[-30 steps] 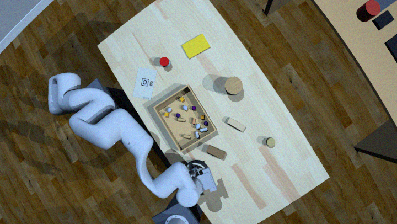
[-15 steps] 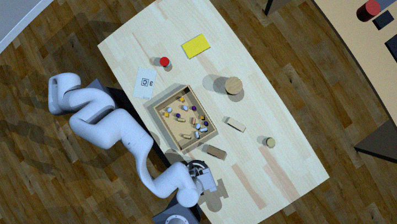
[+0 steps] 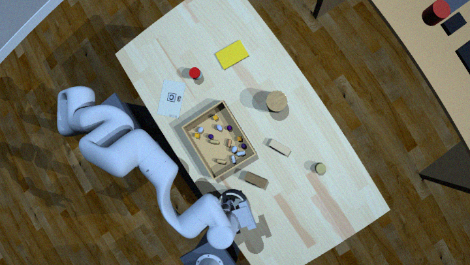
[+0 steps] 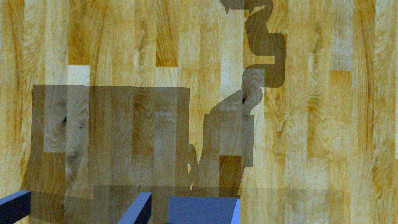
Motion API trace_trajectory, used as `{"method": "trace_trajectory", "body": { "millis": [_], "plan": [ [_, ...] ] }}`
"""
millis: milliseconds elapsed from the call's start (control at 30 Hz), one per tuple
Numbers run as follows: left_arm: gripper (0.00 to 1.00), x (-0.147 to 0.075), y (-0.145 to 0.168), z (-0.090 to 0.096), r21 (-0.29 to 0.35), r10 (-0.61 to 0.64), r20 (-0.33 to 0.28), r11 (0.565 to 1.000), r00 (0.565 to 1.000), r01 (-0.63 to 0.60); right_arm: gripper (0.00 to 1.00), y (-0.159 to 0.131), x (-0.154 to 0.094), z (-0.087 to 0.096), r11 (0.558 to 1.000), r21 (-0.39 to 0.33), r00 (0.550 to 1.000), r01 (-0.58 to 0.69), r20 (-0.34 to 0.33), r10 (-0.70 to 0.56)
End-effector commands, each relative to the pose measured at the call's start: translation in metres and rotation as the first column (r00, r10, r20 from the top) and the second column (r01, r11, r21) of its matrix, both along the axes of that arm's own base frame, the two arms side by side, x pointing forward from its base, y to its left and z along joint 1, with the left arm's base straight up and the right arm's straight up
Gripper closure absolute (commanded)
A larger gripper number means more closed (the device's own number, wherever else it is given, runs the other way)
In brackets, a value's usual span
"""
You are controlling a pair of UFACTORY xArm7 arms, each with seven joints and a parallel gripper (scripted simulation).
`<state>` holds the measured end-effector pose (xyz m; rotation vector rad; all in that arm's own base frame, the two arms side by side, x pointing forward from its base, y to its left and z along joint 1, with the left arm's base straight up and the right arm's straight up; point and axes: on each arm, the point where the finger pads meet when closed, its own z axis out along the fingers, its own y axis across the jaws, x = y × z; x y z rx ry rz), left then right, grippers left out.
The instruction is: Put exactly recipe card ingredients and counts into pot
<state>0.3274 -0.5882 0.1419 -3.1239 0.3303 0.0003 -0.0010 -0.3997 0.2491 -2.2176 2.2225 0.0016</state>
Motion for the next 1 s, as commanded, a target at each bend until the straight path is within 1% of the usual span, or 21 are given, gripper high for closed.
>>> {"method": "trace_trajectory", "body": {
  "millis": [0, 67, 100, 300, 567, 800, 967],
  "plan": [
    [0.37, 0.0002, -0.0005, 0.0024, -0.002, 0.000, 0.001, 1.000, 1.000, 0.000, 0.00, -0.0005, 0.0001, 0.0008, 1.000, -0.002, 1.000, 0.000, 0.000, 0.000],
    [0.37, 0.0002, -0.0005, 0.0024, -0.002, 0.000, 0.001, 1.000, 1.000, 0.000, 0.00, -0.0005, 0.0001, 0.0008, 1.000, -0.002, 1.000, 0.000, 0.000, 0.000],
    [0.00, 0.0002, -0.0005, 0.0024, -0.002, 0.000, 0.001, 1.000, 1.000, 0.000, 0.00, -0.0005, 0.0001, 0.0008, 1.000, -0.002, 1.000, 0.000, 0.000, 0.000],
    [0.00, 0.0001, -0.0005, 0.0023, -0.002, 0.009, 0.001, 1.000, 1.000, -0.009, 0.00, -0.0005, 0.0001, 0.0008, 1.000, -0.002, 1.000, 0.000, 0.000, 0.000],
    [0.00, 0.0001, -0.0004, 0.0023, -0.002, 0.053, 0.001, 0.999, 0.999, -0.053, 0.00, -0.0005, 0.0001, 0.0008, 1.000, -0.002, 1.000, 0.000, 0.000, 0.000],
    [0.00, -0.0001, -0.0002, 0.0021, -0.002, 0.167, 0.001, 0.986, 0.986, -0.167, 0.00, -0.0005, 0.0001, 0.0008, 1.000, -0.002, 1.000, 0.000, 0.000, 0.000],
    [0.00, -0.0003, 0.0001, 0.0020, -0.001, 0.291, 0.001, 0.957, 0.957, -0.291, 0.00, -0.0005, 0.0001, 0.0008, 1.000, -0.002, 1.000, 0.000, 0.000, 0.000]
  ]
}}
